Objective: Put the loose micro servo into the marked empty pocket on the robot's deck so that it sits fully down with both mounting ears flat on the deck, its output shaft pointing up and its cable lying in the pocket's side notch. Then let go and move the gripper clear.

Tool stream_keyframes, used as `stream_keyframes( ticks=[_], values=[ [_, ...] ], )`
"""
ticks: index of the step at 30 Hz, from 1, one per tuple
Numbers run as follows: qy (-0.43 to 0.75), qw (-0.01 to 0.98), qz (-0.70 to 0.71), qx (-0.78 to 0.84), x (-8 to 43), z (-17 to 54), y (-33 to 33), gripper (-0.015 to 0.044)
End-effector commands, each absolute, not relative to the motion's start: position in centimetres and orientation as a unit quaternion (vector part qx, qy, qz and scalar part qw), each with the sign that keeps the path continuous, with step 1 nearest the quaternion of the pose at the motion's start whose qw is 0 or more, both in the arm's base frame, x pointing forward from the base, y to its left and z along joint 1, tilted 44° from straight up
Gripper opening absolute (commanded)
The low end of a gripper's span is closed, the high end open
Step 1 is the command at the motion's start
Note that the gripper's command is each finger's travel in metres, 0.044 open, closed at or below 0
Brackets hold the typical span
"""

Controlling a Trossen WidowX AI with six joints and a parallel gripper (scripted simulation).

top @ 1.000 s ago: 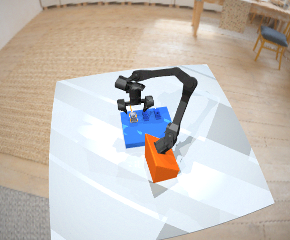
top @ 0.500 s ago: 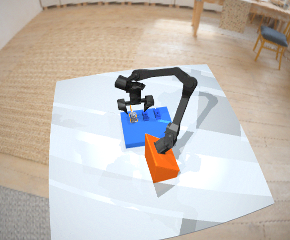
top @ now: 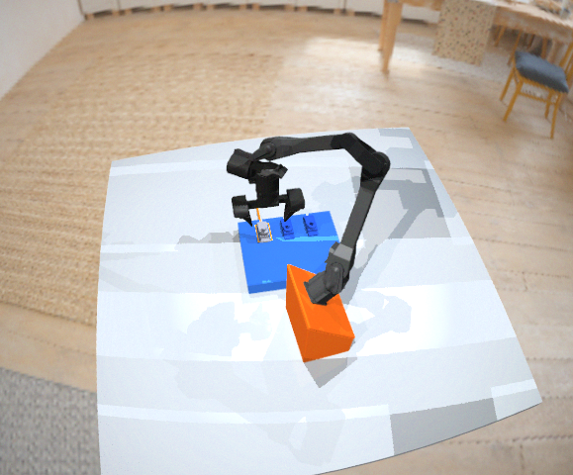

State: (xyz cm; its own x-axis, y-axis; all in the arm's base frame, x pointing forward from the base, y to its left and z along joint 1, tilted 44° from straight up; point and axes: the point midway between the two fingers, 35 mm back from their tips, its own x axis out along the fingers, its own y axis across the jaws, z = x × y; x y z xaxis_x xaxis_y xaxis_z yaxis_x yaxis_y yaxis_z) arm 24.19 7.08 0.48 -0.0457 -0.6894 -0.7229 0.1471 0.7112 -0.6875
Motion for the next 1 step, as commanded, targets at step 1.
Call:
stream_keyframes(
  ticks=[1],
  values=[
    [0.650,0.658,-0.319,-0.207,24.15,0.49,7.10,0.0440]
  ],
)
